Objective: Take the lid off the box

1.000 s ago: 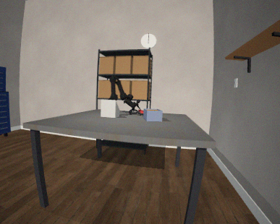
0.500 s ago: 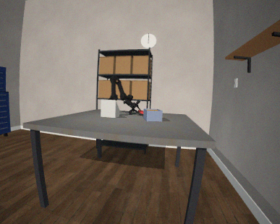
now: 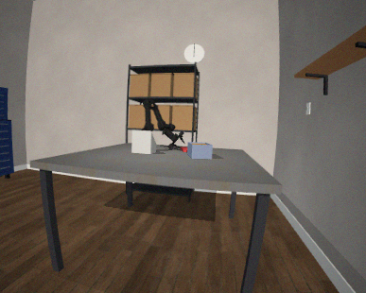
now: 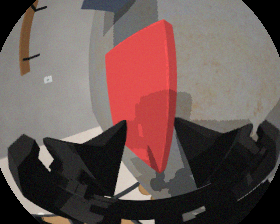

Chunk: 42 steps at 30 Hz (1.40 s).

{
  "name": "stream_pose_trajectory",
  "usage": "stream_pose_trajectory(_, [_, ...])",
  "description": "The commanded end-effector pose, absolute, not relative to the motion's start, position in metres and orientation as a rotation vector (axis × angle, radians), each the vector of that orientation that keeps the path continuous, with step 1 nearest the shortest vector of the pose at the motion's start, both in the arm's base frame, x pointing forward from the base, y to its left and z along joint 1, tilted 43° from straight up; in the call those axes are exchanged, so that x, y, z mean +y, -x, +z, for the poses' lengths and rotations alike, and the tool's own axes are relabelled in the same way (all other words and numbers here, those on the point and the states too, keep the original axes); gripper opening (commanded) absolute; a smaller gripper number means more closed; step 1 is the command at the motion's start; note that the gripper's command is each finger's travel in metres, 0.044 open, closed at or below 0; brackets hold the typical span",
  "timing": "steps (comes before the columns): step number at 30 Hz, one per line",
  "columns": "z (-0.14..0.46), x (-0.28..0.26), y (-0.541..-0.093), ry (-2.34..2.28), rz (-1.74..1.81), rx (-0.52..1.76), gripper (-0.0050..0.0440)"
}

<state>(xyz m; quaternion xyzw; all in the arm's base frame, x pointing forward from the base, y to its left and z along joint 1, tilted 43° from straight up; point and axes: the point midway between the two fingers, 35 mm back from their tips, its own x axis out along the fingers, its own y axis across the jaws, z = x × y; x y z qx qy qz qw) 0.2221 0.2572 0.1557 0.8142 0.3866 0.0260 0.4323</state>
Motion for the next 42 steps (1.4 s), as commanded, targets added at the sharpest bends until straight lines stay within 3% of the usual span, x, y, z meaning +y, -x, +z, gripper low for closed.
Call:
stream_pose_trajectory(1, [0.160, 0.258, -0.222, -2.037, 0.072, 0.971, 0.0275])
stream_pose_trajectory(42, [0.150, 0.256, -0.206, -2.028, 0.071, 0.968, 0.0275])
